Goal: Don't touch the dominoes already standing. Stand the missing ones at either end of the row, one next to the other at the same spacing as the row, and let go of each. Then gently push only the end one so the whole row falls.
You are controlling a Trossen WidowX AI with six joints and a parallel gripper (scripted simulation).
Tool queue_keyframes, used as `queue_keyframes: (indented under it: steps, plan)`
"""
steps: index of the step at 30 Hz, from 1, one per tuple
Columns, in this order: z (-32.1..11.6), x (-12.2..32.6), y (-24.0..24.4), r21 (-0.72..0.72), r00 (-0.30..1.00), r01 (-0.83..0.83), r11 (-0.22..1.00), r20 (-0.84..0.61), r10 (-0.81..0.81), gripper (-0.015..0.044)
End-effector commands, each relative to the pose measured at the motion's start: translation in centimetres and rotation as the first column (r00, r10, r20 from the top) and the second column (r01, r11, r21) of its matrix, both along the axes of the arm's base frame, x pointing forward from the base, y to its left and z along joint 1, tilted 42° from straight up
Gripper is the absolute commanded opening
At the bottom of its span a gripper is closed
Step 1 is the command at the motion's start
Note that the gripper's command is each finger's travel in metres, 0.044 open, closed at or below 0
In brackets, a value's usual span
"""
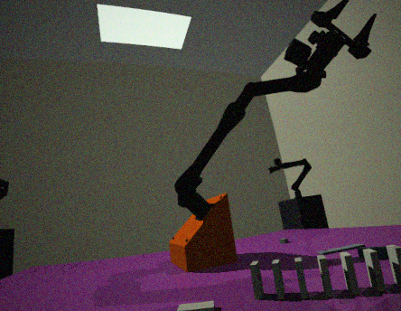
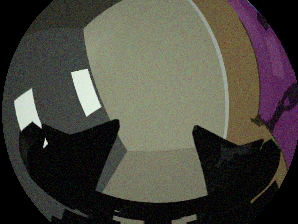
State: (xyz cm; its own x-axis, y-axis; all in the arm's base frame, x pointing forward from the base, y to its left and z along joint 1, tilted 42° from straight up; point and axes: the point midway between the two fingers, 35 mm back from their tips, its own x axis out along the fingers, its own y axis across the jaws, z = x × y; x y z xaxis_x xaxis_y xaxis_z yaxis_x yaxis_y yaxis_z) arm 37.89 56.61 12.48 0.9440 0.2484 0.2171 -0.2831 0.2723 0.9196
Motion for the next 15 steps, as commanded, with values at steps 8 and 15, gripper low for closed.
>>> queue_keyframes:
  steps: [8, 15]
  plan:
    - [-0.4, 8.3, -6.7, -0.519, 0.983, 0.158, 0.840, -0.002, -0.185, 0.0440]
    - [-1.3, 14.4, -16.4, -0.901, 0.949, 0.138, 0.412, 0.002, -0.314, 0.0440]
